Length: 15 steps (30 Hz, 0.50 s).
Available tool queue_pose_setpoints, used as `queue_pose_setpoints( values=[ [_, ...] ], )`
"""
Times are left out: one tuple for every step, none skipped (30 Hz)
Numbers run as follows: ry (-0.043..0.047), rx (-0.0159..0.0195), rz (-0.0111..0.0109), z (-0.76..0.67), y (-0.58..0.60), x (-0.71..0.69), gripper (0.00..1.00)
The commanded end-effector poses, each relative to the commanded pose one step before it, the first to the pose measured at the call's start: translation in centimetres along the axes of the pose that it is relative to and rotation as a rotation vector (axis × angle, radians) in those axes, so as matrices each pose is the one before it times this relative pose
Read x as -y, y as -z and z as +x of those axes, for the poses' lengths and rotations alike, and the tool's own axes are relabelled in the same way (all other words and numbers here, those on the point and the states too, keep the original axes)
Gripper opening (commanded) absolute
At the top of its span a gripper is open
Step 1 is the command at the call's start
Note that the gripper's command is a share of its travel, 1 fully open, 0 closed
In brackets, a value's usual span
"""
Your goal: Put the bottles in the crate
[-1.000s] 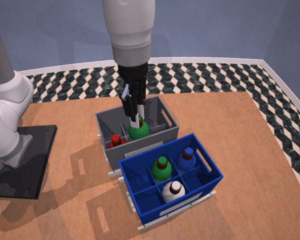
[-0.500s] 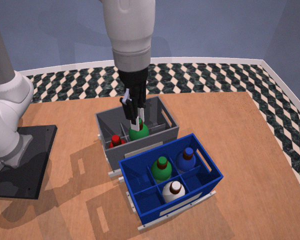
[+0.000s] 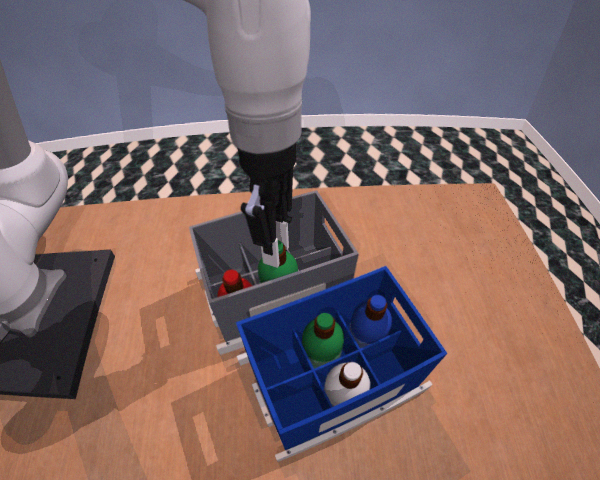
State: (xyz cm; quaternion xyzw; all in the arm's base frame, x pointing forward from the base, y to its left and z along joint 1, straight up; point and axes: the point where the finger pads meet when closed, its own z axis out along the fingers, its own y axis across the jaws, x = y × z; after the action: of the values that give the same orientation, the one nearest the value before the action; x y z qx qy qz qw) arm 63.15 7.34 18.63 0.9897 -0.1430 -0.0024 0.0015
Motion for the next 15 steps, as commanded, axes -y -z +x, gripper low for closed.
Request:
queue_pose_setpoints(
  values=[
    [0.00002, -0.00006, 0.00021, -0.002, -0.242, 0.000, 0.00],
    [0.00000, 0.00000, 0.00000, 0.000, 0.000, 0.000, 0.00],
    [0.00000, 0.00000, 0.00000, 0.000, -0.100, 0.000, 0.00],
    [0.00000, 0.00000, 0.00000, 0.000, -0.100, 0.000, 0.00],
    [0.00000, 0.00000, 0.00000, 0.000, -0.100, 0.000, 0.00],
    [0.00000, 0.00000, 0.00000, 0.000, -0.100, 0.000, 0.00],
    [0.00000, 0.00000, 0.00000, 0.000, -0.100, 0.000, 0.00],
    [0.00000, 0.00000, 0.00000, 0.000, -0.100, 0.000, 0.00],
    [0.00000, 0.00000, 0.00000, 0.000, -0.100, 0.000, 0.00],
    [0.00000, 0.00000, 0.00000, 0.000, -0.100, 0.000, 0.00],
    [0.00000, 0.00000, 0.00000, 0.000, -0.100, 0.000, 0.00],
    [0.00000, 0.00000, 0.00000, 0.000, -0.100, 0.000, 0.00],
    [0.00000, 0.00000, 0.00000, 0.000, -0.100, 0.000, 0.00],
    [0.00000, 0.00000, 0.00000, 0.000, -0.100, 0.000, 0.00],
    [0.00000, 0.00000, 0.00000, 0.000, -0.100, 0.000, 0.00]
  ],
)
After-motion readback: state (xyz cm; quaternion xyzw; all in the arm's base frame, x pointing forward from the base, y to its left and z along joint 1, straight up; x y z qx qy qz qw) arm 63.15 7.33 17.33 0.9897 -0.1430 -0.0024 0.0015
